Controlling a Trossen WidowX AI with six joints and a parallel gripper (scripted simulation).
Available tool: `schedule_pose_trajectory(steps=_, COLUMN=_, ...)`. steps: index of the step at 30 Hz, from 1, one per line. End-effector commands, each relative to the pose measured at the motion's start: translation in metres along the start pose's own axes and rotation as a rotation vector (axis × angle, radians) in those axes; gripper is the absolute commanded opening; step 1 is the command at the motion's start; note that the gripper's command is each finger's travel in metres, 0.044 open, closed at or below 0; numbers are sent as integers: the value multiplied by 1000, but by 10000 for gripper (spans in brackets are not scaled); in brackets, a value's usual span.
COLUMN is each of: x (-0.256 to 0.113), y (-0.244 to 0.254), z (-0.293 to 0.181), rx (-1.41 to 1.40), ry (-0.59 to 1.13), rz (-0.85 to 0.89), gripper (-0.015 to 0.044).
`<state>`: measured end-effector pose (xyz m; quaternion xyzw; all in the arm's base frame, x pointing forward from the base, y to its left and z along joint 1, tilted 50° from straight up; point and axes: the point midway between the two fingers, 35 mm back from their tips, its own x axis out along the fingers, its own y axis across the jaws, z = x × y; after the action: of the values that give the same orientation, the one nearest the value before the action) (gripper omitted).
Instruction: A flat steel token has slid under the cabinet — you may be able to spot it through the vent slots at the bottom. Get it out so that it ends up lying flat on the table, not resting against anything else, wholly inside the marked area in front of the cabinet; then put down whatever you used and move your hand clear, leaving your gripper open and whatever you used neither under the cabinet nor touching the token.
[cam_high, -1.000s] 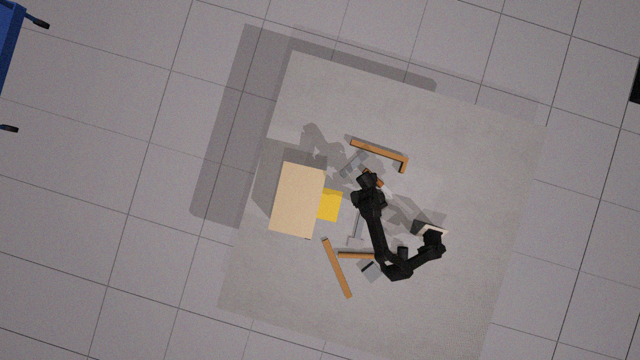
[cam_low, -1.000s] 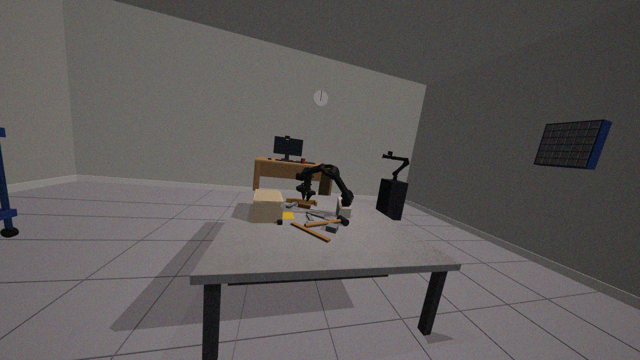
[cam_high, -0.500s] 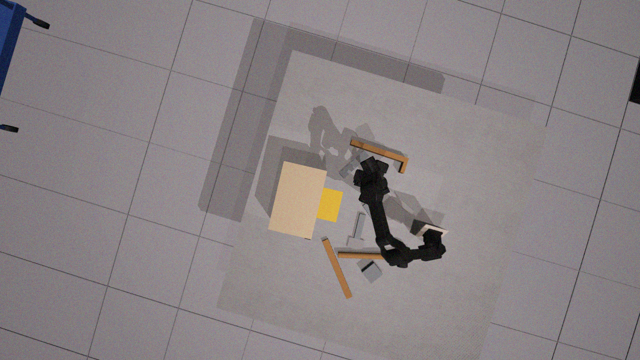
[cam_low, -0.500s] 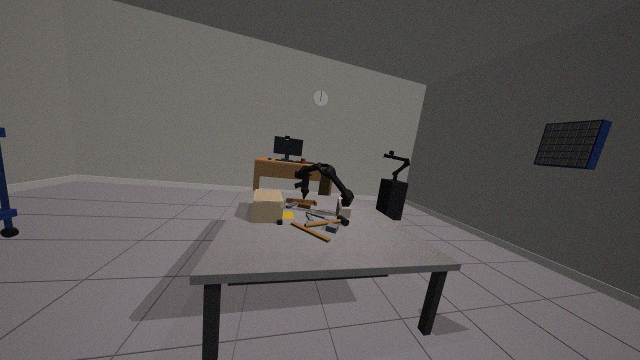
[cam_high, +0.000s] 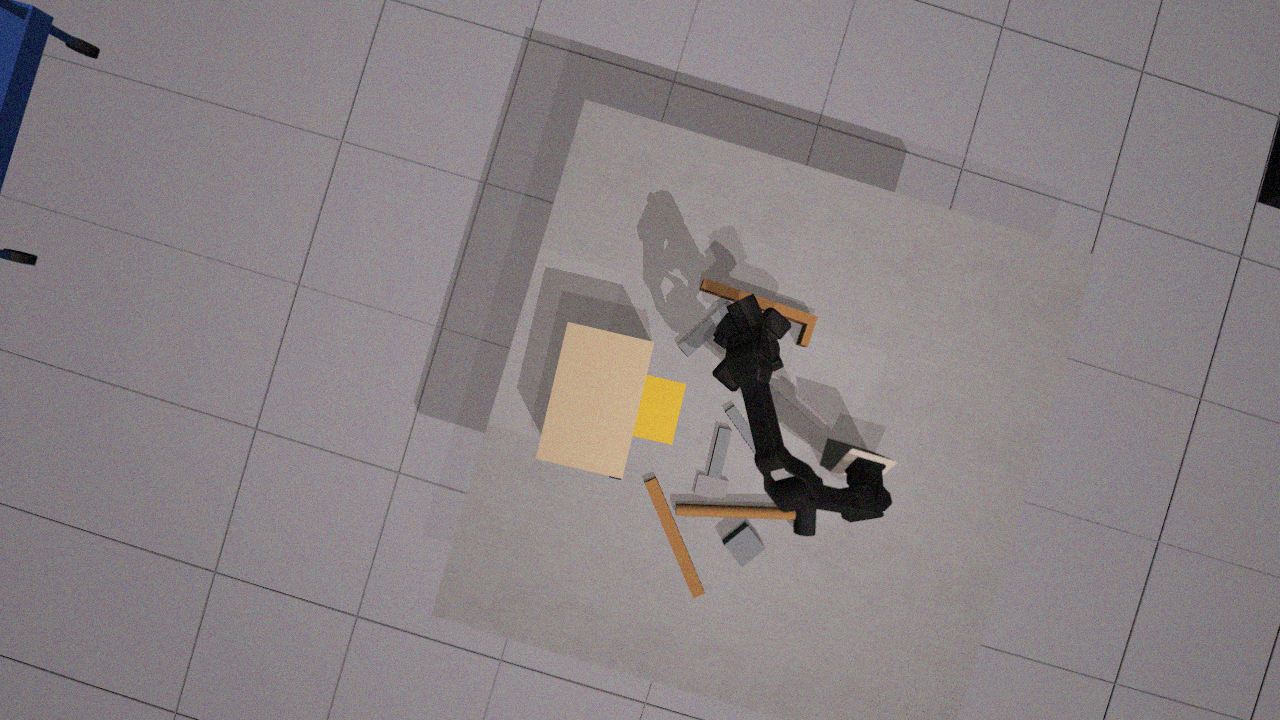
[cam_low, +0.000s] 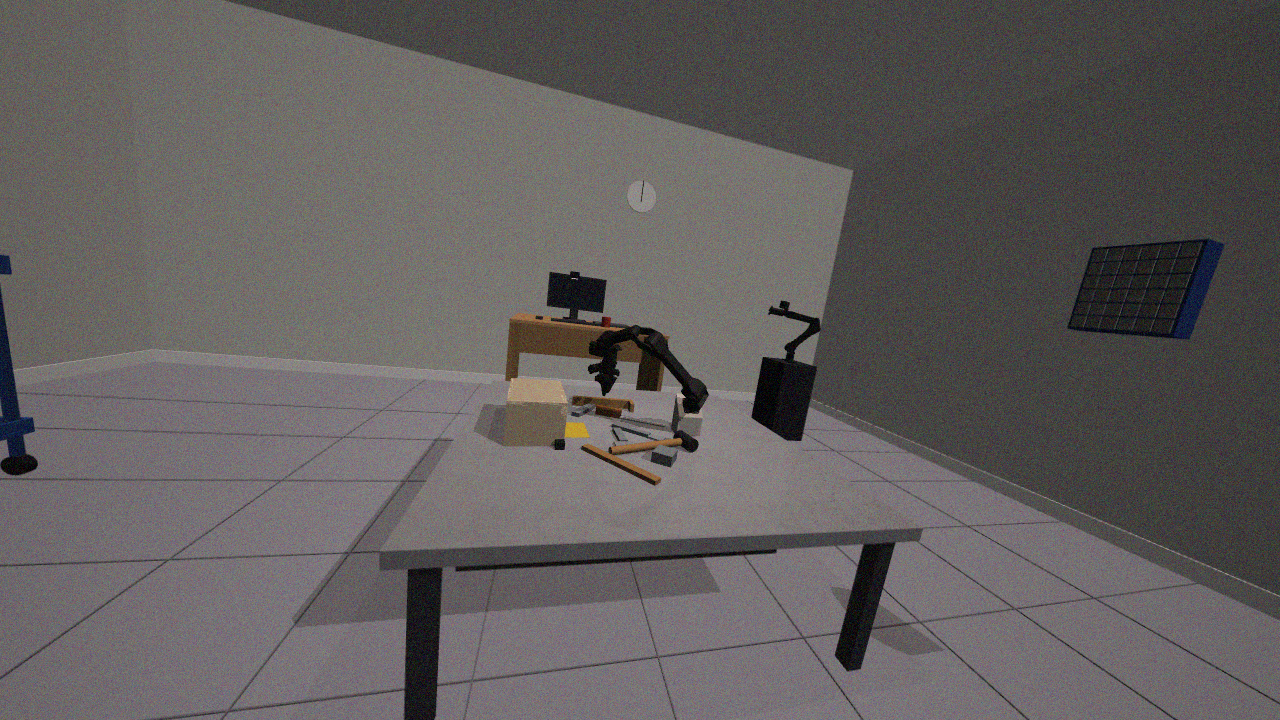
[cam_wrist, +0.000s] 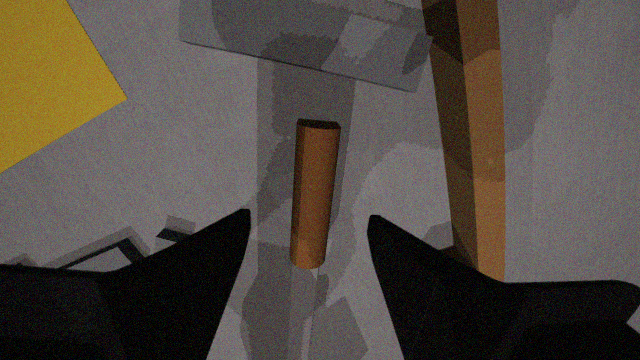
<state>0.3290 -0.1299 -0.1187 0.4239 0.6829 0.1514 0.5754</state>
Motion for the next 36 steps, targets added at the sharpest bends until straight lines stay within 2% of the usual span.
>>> schedule_pose_trajectory(steps=1, x=12, y=-2, z=2, rx=11, ry=-1, rz=-3, gripper=270)
schedule_pose_trajectory(steps=5, x=37, y=-2, z=2, rx=10, ry=-1, rz=-2, gripper=270)
schedule_pose_trajectory(steps=15, x=41, y=-3, z=1, rx=10, ry=-1, rz=-2, gripper=270)
schedule_pose_trajectory(steps=36, x=75, y=-3, z=2, rx=10, ry=0, rz=-1, gripper=270)
